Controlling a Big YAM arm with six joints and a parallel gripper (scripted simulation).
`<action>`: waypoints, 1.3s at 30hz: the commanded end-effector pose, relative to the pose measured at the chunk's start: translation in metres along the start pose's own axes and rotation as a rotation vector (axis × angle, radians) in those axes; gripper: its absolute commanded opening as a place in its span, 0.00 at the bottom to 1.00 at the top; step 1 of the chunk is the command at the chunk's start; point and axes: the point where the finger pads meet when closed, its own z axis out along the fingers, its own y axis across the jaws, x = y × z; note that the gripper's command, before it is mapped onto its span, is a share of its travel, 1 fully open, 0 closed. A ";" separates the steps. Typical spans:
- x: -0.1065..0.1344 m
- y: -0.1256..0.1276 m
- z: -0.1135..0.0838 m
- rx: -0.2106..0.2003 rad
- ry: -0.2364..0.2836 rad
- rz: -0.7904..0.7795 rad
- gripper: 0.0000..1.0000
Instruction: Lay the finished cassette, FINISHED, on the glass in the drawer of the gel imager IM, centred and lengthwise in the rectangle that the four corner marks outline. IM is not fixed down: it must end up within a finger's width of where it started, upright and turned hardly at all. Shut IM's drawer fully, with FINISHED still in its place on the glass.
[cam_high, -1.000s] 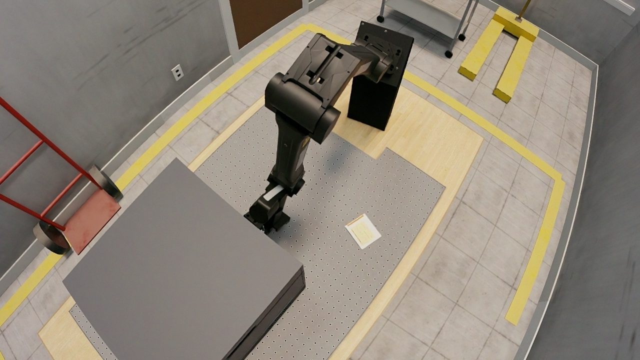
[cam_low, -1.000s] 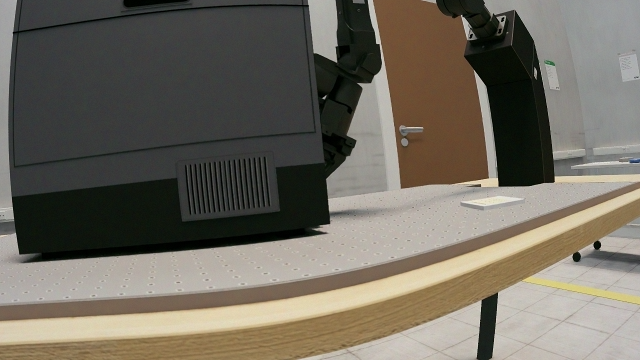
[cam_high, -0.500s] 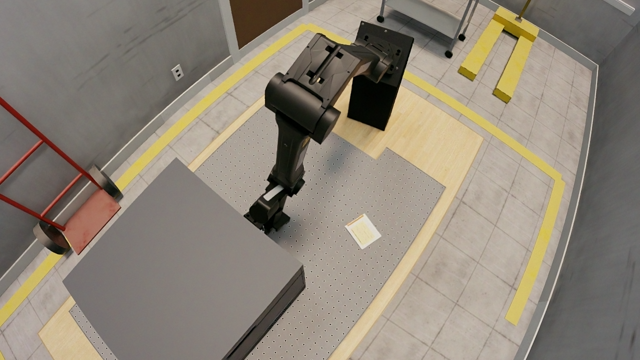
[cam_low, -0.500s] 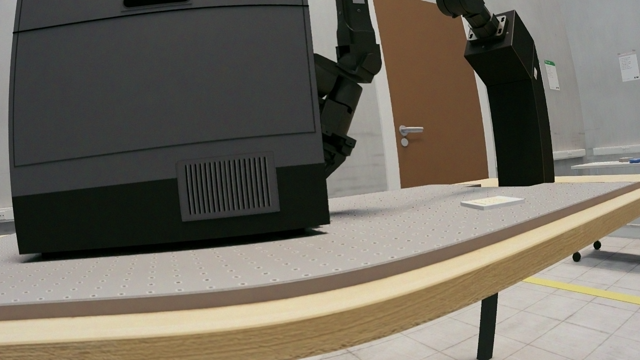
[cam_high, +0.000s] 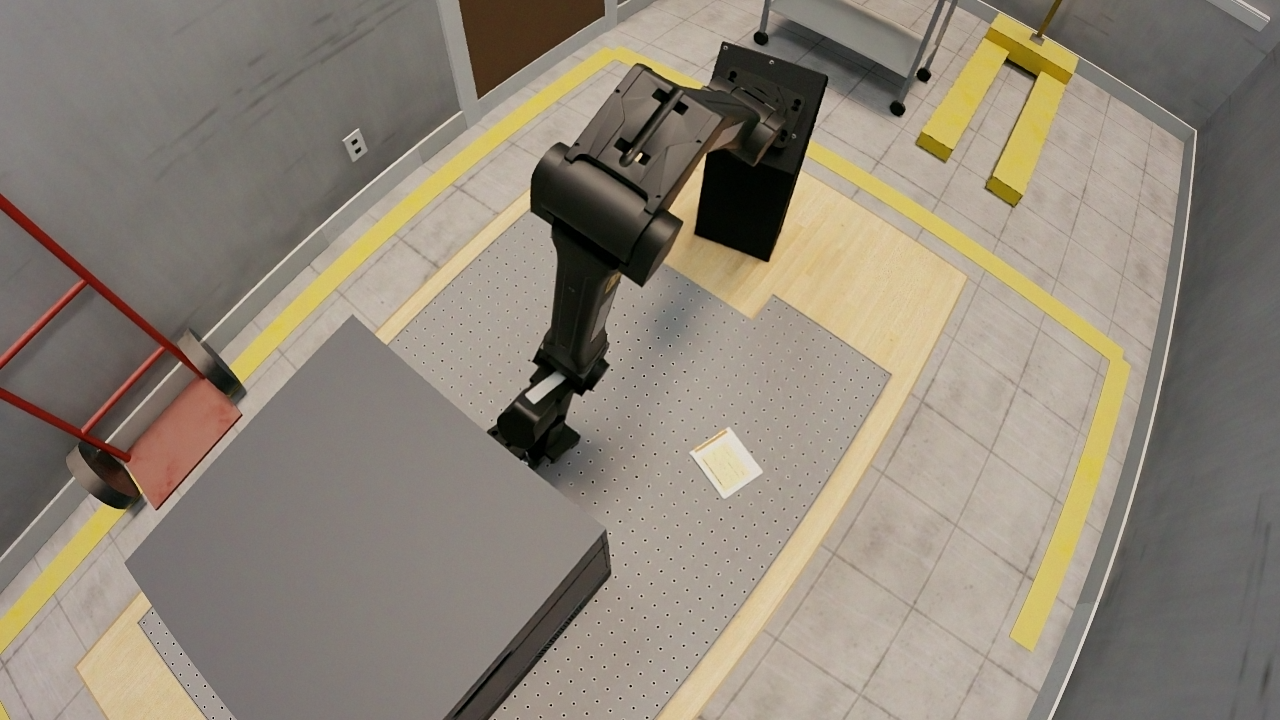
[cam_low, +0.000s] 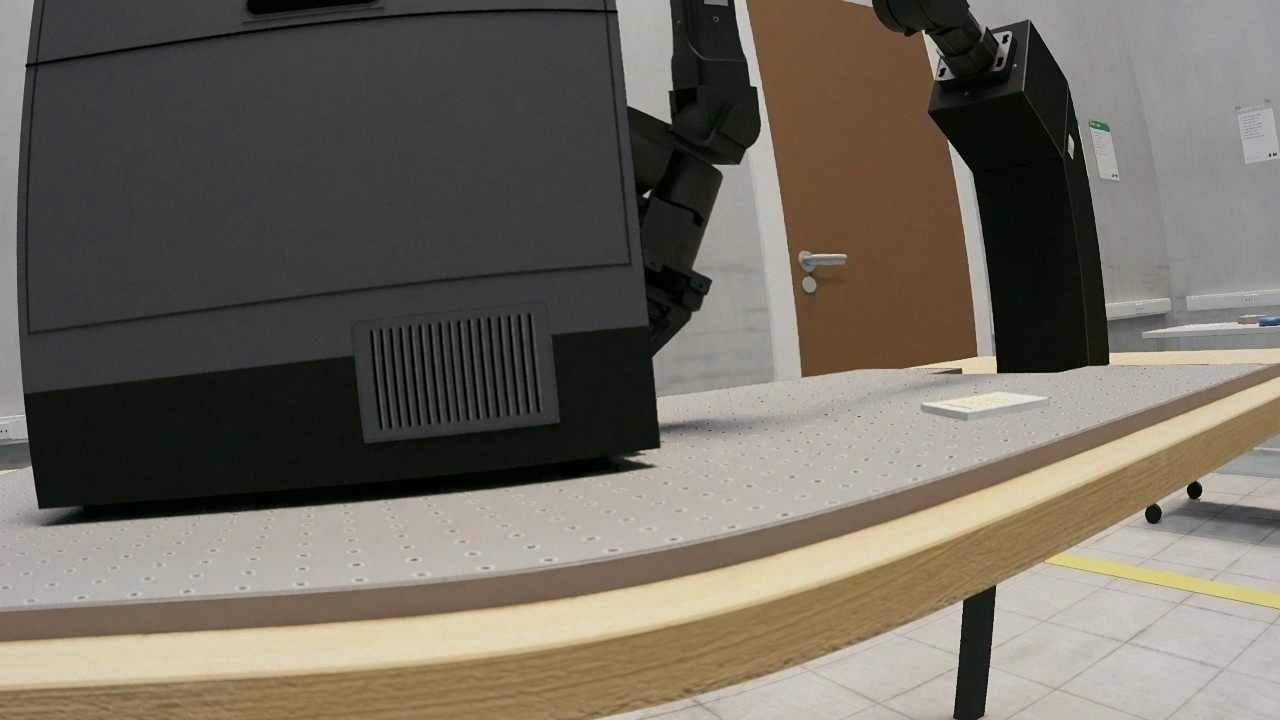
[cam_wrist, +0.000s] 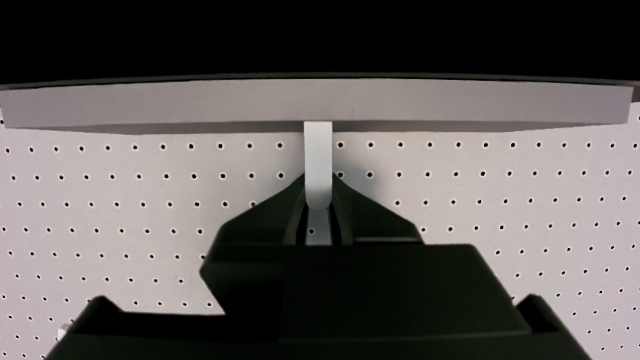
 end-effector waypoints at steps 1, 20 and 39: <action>0.084 -0.001 -0.009 0.006 0.199 0.023 0.08; 0.087 -0.001 -0.010 0.006 0.200 0.024 0.08; 0.087 -0.002 -0.011 0.006 0.201 0.025 0.08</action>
